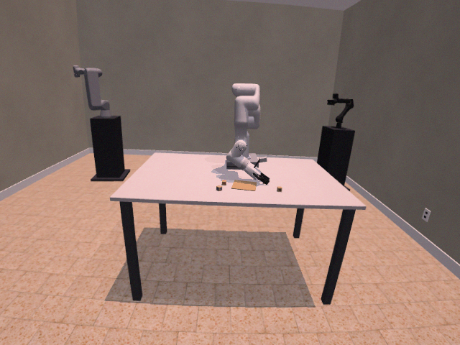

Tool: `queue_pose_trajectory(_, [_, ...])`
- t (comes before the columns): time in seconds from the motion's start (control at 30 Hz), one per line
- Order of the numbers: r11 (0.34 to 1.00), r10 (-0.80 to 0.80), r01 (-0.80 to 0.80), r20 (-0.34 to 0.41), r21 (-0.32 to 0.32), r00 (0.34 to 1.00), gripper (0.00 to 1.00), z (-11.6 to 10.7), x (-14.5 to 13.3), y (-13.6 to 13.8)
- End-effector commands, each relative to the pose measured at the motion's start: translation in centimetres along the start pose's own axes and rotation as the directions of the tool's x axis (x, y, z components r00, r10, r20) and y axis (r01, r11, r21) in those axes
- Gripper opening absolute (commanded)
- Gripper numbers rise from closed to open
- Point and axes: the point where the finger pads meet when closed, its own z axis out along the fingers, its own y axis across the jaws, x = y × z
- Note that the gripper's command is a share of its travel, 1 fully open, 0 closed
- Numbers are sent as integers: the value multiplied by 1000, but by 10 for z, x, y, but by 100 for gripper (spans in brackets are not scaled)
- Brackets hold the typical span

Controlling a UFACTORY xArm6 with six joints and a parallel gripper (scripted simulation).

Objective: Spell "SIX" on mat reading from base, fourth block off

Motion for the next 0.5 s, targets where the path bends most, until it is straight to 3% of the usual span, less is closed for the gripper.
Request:
queue_pose_trajectory(0.0, [1000, -2, 2, 0, -1, 1000, 42, 0, 1, 1])
queue_pose_trajectory(0.47, [1000, -2, 2, 0, -1, 1000, 42, -10, 15, 1])
